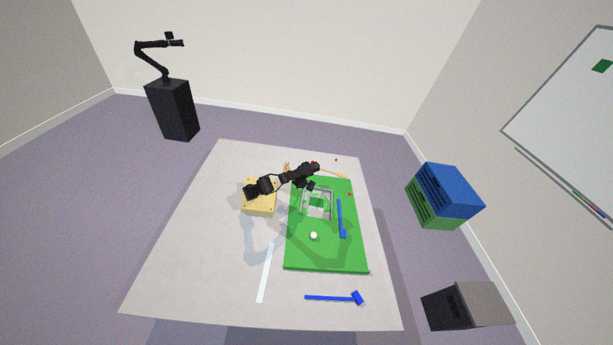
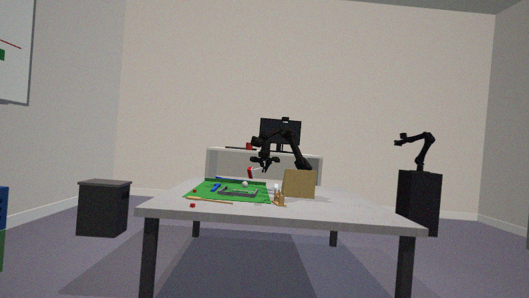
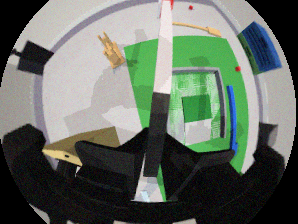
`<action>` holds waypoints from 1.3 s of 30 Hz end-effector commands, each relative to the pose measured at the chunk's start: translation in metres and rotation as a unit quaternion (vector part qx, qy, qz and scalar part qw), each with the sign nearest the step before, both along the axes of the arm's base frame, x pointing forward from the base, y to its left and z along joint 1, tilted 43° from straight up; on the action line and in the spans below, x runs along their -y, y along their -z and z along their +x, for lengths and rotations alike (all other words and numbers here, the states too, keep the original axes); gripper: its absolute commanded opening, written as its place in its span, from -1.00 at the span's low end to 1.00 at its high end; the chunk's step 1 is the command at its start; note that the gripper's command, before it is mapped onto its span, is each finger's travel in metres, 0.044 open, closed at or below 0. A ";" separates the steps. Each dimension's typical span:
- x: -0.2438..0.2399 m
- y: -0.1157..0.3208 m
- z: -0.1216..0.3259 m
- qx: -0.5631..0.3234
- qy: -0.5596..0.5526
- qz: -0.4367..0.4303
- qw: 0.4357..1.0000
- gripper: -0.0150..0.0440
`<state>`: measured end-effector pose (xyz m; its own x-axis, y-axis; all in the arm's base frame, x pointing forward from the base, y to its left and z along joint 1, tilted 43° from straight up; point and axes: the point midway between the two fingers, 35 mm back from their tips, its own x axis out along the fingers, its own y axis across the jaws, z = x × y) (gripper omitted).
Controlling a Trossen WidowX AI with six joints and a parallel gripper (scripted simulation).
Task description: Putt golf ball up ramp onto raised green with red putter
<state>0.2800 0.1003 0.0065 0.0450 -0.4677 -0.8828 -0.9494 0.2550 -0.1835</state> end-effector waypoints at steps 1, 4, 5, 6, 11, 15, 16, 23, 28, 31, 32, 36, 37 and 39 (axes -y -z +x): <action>0.017 -0.021 0.004 0.035 0.043 0.002 0.998 -0.49; 0.032 -0.036 0.006 0.058 0.078 -0.001 0.995 -0.49; 0.037 -0.041 0.006 0.066 0.090 -0.001 0.994 -0.49; 0.042 -0.046 0.006 0.074 0.102 -0.002 0.992 -0.49; 0.068 -0.069 0.004 0.114 0.161 -0.008 0.980 -0.49; 0.089 -0.087 0.000 0.146 0.207 -0.013 0.967 -0.49; 0.094 -0.091 -0.001 0.154 0.219 -0.014 0.964 -0.49; 0.129 -0.121 -0.016 0.208 0.298 -0.025 0.931 -0.49; 0.153 -0.141 -0.030 0.247 0.352 -0.035 0.902 -0.49; 0.166 -0.152 -0.040 0.269 0.383 -0.041 0.883 -0.49; 0.170 -0.155 -0.044 0.277 0.393 -0.043 0.876 -0.49; 0.187 -0.169 -0.060 0.306 0.433 -0.053 0.846 -0.49; 0.190 -0.172 -0.064 0.314 0.443 -0.055 0.838 -0.49; 0.198 -0.179 -0.073 0.328 0.462 -0.060 0.822 -0.49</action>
<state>0.2196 -0.0880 0.1749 0.0687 -0.6351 -0.7694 -0.1295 0.7590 -0.6381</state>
